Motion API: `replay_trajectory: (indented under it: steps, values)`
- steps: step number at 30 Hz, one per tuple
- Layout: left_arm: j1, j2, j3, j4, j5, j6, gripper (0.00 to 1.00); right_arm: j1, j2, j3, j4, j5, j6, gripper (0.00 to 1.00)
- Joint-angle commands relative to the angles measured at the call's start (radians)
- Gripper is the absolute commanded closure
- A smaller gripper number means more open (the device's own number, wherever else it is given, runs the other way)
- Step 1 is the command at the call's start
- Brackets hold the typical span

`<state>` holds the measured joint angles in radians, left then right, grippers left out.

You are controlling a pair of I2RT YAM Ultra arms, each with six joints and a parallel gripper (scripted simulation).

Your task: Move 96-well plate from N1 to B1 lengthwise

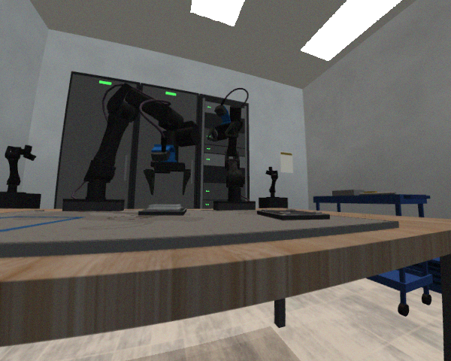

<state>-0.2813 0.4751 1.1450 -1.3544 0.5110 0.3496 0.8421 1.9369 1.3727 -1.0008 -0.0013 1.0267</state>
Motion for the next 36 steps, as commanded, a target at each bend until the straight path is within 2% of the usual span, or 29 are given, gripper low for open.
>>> replay_trajectory:
  steps: [1, 26, 35, 36]
  values:
    - [-0.005, -0.003, 0.024, -0.016, 0.015, -0.001, 0.00, -0.012, 0.004, -0.026, 0.034, 0.002, 0.009, 0.00]
    - [-0.005, -0.003, 0.024, -0.016, 0.015, -0.001, 0.00, -0.013, 0.052, -0.094, 0.149, 0.002, 0.008, 0.00]
    - [-0.005, -0.003, 0.024, -0.016, 0.015, -0.001, 0.00, -0.013, 0.046, -0.094, 0.142, 0.002, 0.009, 0.00]
    - [-0.005, -0.003, 0.024, -0.016, 0.015, -0.001, 0.00, -0.013, 0.046, -0.094, 0.142, 0.002, 0.009, 0.04]
